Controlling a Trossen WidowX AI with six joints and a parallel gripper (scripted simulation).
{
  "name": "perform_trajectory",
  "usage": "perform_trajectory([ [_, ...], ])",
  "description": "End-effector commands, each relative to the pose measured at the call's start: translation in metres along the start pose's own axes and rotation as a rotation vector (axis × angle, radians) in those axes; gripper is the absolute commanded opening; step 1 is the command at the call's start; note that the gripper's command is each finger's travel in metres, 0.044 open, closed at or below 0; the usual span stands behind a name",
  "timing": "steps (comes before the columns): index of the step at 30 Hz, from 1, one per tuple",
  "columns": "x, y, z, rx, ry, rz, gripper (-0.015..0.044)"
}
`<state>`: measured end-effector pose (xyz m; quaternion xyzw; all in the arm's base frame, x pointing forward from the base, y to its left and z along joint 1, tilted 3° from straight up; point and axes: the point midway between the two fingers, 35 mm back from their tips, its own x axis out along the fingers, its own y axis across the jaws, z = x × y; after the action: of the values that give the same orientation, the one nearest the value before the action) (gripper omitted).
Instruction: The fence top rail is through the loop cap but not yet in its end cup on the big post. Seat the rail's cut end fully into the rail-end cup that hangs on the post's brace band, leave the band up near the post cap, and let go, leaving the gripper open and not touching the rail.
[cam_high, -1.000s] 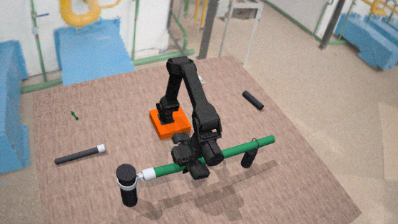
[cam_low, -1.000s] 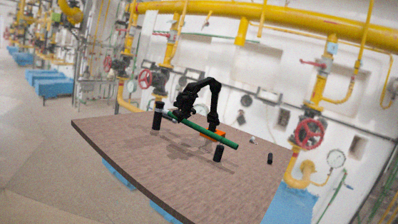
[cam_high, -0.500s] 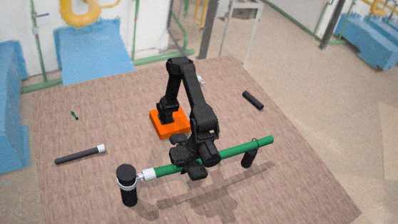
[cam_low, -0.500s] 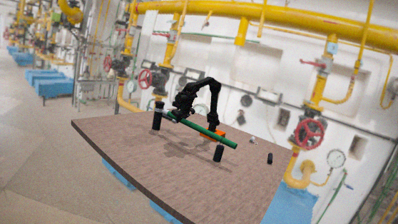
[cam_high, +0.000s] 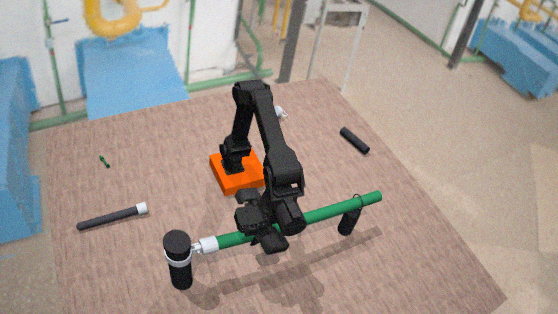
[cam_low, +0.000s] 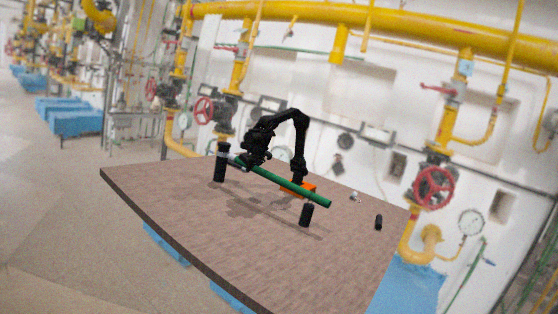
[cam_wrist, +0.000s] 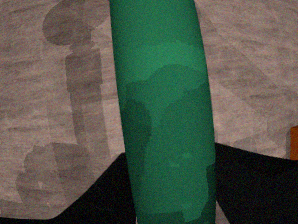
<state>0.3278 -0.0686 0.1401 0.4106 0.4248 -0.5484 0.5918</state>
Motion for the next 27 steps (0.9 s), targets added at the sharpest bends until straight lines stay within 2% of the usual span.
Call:
perform_trajectory([
  [1,-0.001,0.000,0.000,0.001,-0.001,0.003,0.0000],
  [6,-0.001,0.000,0.000,0.001,-0.001,0.003,0.0000],
  [16,-0.002,0.000,-0.001,0.001,-0.001,0.003,0.0263],
  [22,-0.019,0.001,-0.012,0.001,0.002,0.002,0.0420],
  [23,-0.024,0.001,-0.014,0.000,0.002,0.001,0.0440],
  [27,-0.042,0.000,-0.025,0.000,0.003,0.000,0.0440],
])
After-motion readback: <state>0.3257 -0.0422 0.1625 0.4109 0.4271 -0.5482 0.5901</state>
